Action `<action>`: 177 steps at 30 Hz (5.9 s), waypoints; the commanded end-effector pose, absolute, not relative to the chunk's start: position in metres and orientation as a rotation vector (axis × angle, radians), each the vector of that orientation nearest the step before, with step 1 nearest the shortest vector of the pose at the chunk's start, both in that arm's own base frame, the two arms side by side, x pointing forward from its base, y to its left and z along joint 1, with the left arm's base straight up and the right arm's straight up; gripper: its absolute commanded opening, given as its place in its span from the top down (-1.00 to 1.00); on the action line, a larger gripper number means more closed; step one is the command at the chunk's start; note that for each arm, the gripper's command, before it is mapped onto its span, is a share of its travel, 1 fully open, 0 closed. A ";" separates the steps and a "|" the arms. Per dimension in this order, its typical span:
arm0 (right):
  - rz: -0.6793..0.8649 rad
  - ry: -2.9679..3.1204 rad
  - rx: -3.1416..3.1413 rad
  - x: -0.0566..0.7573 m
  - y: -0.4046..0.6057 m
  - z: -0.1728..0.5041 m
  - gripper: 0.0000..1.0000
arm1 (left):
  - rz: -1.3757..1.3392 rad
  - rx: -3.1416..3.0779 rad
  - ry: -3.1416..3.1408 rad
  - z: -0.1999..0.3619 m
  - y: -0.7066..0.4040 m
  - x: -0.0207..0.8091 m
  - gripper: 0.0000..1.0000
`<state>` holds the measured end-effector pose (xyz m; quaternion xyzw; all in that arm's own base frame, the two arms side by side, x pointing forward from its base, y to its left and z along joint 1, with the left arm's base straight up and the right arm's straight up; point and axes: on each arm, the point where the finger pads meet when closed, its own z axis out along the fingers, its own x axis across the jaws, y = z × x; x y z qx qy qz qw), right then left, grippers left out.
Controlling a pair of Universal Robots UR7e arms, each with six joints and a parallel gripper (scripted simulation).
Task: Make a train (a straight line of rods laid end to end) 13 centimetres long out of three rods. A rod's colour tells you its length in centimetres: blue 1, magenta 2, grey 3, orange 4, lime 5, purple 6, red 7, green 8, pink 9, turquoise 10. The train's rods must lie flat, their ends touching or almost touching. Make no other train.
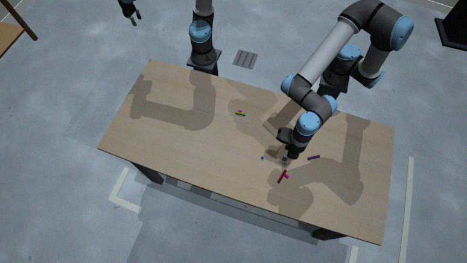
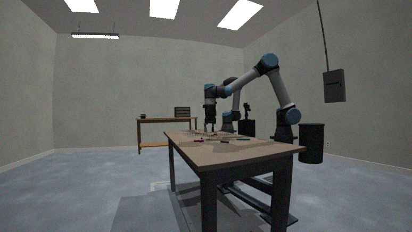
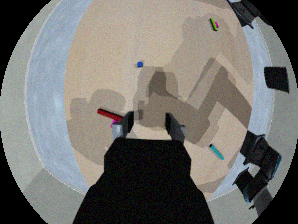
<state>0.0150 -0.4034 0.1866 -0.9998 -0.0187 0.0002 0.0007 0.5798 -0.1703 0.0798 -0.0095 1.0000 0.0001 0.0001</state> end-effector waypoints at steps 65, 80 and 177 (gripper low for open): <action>0.000 -0.059 -3.141 0.015 -0.404 0.187 -1.00 | -0.001 0.447 3.108 0.081 -0.165 0.575 -1.00; 0.000 -0.059 -3.141 0.015 -0.404 0.187 -1.00 | 0.000 1.120 2.933 0.081 -0.153 0.570 -1.00; 0.000 -0.059 -3.141 0.015 -0.404 0.187 -1.00 | 0.002 2.906 1.189 0.081 -0.090 0.582 -1.00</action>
